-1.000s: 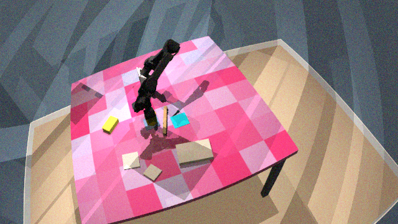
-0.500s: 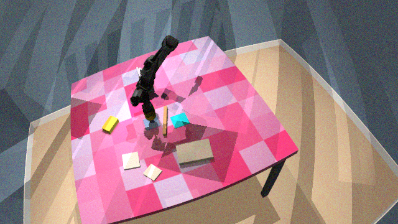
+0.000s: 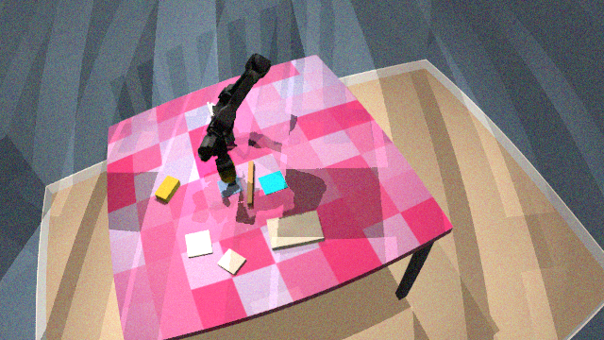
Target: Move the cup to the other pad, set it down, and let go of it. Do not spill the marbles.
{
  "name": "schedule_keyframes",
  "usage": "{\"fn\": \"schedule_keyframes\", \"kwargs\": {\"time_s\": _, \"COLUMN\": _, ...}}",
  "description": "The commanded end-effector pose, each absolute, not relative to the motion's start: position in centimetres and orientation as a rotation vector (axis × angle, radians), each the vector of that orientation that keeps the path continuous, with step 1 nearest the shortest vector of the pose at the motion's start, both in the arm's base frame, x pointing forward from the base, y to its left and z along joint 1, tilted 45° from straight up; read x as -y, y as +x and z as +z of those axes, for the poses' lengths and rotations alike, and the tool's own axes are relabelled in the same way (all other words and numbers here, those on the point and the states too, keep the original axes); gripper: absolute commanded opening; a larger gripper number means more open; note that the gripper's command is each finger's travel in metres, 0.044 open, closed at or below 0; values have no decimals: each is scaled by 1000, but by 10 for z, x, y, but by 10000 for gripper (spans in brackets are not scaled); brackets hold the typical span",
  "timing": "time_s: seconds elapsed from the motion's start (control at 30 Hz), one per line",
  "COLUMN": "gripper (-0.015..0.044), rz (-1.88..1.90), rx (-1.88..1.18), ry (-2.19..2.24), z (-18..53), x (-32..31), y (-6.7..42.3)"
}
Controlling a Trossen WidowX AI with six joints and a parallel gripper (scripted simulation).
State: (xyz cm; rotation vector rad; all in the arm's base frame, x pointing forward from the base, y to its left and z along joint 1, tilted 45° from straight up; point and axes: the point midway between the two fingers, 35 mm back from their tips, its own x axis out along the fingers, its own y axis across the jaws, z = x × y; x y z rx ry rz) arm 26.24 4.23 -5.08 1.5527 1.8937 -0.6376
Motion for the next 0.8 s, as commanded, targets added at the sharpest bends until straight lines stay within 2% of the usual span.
{"fn": "schedule_keyframes", "kwargs": {"time_s": 0.0, "gripper": 0, "rz": -639, "rx": -1892, "ry": 1555, "z": -51, "x": -42, "y": 263}}
{"fn": "schedule_keyframes", "kwargs": {"time_s": 0.77, "gripper": 0, "rz": -634, "rx": -1890, "ry": 1551, "z": -11, "x": -84, "y": 275}}
